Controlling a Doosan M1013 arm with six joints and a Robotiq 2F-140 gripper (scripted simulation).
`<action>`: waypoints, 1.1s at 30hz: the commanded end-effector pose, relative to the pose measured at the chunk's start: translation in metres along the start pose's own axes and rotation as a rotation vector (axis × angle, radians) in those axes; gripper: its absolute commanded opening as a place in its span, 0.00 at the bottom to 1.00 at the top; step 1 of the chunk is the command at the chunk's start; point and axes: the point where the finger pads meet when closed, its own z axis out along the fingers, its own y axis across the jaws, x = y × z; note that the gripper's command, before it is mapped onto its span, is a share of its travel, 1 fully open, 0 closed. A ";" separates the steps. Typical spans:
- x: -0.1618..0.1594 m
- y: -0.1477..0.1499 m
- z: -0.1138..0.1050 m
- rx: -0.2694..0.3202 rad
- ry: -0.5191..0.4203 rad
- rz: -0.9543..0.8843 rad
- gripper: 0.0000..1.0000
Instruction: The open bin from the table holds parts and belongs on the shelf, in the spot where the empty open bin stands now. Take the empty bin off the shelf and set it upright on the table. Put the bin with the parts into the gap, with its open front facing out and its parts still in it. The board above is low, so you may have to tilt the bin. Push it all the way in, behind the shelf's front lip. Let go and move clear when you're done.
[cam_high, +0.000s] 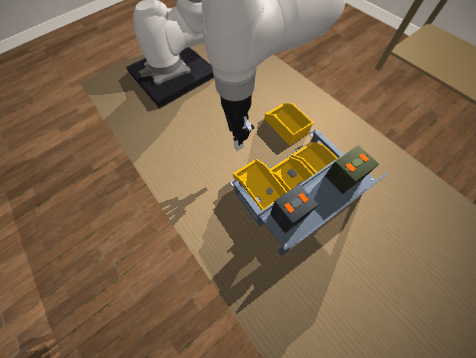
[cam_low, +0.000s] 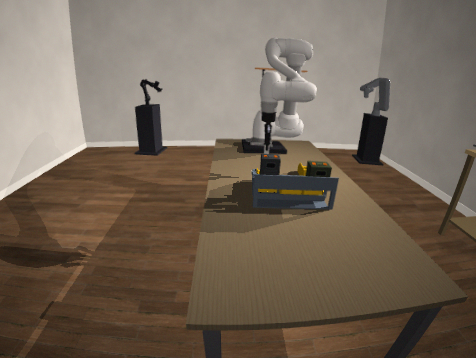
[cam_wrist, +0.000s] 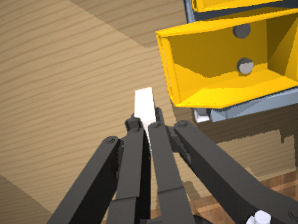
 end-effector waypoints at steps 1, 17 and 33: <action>0.000 0.000 0.000 0.000 0.000 0.000 0.10; 0.000 0.000 0.000 0.000 0.000 0.000 0.10; 0.000 0.000 0.014 0.000 0.000 0.000 0.10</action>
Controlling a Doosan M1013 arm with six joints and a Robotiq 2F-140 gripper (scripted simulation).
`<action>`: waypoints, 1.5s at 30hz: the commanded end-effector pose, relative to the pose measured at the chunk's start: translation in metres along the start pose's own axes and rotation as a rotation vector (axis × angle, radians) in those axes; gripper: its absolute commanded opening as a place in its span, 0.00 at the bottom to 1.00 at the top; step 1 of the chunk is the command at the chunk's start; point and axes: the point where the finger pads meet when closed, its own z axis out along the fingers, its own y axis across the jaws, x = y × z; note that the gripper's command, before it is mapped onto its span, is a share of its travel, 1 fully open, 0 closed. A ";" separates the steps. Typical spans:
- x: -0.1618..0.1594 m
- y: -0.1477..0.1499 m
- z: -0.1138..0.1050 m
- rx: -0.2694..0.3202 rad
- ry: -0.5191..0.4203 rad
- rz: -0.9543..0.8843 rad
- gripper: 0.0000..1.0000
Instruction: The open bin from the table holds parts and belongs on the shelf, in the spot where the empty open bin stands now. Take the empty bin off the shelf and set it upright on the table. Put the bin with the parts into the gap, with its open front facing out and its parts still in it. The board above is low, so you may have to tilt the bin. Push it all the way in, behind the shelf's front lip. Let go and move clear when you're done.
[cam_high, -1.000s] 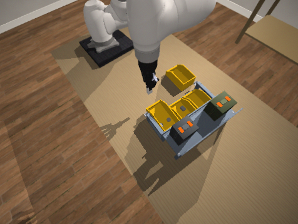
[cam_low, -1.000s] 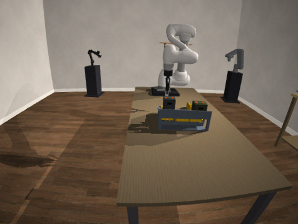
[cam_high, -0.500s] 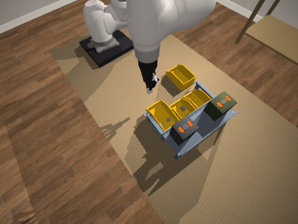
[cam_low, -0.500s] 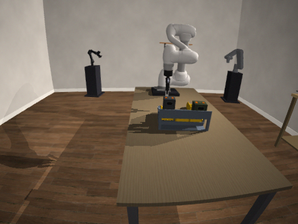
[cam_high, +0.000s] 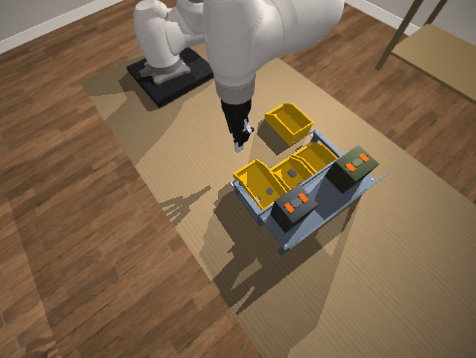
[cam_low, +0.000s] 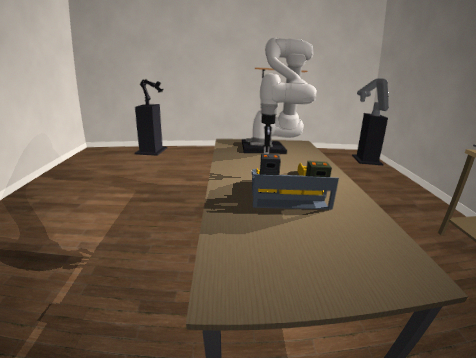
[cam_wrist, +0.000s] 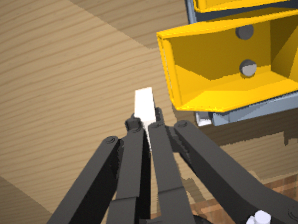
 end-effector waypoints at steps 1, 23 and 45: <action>0.000 0.000 0.006 0.000 0.000 0.000 0.10; 0.000 0.000 0.072 0.000 0.000 0.000 0.10; 0.000 0.000 0.101 0.000 0.000 0.000 0.10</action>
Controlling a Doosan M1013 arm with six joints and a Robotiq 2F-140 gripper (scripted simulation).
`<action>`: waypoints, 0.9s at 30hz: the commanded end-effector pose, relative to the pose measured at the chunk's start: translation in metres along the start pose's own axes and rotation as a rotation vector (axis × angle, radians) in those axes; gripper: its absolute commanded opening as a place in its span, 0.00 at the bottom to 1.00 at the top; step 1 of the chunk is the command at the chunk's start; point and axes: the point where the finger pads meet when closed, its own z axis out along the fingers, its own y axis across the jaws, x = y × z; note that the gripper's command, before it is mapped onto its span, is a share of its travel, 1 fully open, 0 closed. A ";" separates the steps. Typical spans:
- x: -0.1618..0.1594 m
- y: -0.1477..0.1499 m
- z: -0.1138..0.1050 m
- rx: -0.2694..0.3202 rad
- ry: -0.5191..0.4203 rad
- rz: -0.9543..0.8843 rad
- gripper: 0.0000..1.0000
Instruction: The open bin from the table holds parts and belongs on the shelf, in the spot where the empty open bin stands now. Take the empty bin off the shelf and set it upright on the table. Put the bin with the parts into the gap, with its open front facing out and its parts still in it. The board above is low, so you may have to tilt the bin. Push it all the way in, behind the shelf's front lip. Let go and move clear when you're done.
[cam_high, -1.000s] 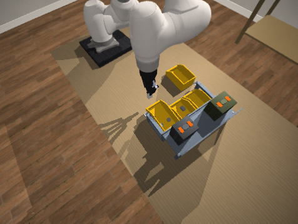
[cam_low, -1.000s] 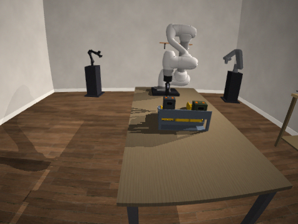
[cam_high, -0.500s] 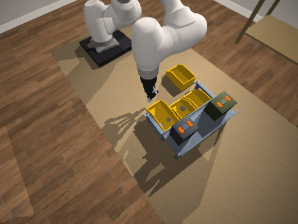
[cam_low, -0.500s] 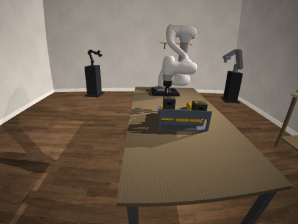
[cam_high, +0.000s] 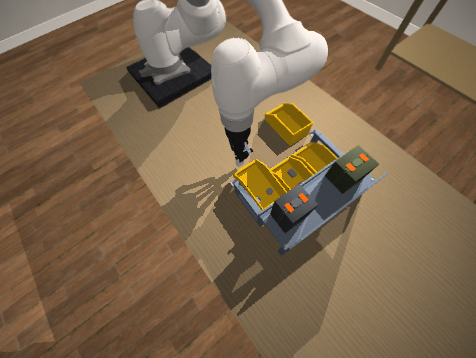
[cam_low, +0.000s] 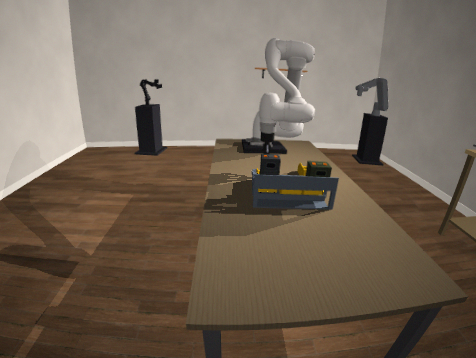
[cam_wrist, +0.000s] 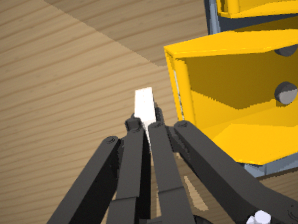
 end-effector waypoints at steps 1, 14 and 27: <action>0.000 0.000 0.001 0.000 0.000 0.000 0.10; 0.000 0.000 0.001 0.000 0.000 0.000 0.10; 0.000 0.007 0.001 0.000 0.000 0.000 0.10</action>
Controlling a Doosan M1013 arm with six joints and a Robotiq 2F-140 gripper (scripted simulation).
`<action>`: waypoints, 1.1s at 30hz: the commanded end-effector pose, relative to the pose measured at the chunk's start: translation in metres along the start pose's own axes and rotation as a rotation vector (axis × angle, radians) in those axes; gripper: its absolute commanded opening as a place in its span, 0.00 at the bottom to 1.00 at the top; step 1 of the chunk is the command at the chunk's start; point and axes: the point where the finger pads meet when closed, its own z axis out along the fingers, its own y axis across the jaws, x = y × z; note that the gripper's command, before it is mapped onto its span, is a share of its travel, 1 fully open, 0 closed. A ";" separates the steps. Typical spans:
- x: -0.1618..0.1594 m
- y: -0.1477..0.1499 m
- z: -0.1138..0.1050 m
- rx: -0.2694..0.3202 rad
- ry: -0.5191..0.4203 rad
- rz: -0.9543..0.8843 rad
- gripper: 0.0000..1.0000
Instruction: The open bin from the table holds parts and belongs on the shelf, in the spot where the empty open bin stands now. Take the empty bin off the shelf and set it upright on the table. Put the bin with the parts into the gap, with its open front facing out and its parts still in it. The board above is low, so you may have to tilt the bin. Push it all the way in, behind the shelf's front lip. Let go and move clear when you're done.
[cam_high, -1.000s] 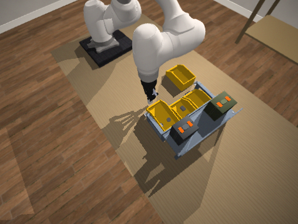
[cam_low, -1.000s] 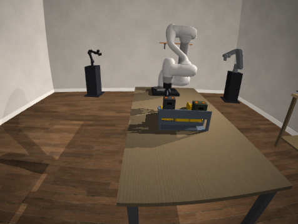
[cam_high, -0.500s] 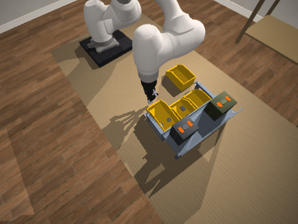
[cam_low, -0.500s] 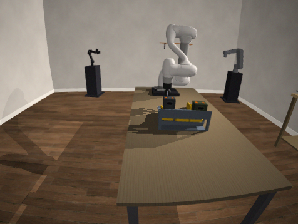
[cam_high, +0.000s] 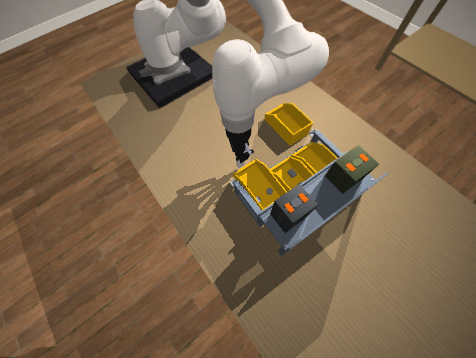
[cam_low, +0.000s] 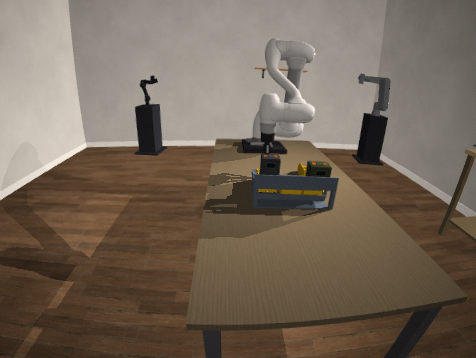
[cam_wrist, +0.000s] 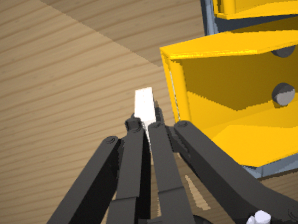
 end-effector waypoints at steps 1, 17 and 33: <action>0.000 0.005 0.000 0.000 0.000 0.000 0.10; 0.000 0.013 0.000 0.000 0.000 0.000 0.10; 0.000 0.014 0.000 0.000 0.000 0.000 0.10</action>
